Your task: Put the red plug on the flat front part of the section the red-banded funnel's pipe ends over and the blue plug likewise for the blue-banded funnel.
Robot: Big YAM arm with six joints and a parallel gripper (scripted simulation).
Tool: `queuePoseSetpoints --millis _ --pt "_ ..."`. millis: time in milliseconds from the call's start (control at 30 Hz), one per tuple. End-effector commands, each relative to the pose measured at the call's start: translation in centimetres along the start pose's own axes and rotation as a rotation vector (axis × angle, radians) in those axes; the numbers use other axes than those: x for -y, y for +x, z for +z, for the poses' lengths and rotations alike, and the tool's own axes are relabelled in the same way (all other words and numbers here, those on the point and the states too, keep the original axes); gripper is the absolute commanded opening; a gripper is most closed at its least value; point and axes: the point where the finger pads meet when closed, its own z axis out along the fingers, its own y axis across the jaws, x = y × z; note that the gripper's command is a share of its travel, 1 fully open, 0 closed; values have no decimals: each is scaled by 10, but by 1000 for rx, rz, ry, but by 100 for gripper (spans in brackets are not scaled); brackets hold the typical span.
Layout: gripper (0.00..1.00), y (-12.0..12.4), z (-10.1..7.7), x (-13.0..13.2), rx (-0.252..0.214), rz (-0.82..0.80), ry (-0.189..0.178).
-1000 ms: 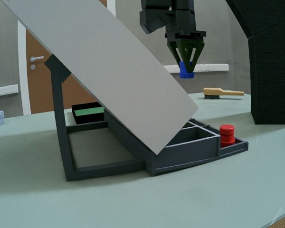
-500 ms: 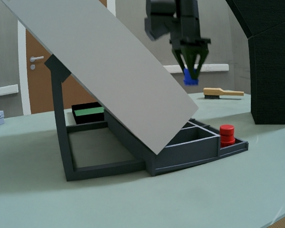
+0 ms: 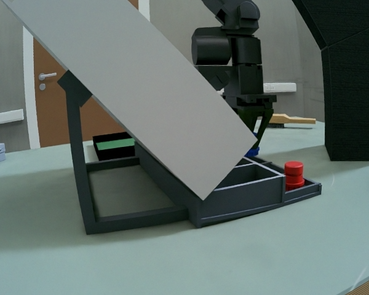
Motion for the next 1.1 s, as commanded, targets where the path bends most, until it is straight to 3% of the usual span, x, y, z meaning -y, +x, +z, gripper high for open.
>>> queuePoseSetpoints --millis 0,400,1067 --pt "0 -2 -1 3 8 -2 1" --pt "0 -2 -2 4 -1 2 -2" --pt "0 -1 16 4 5 -3 -4"
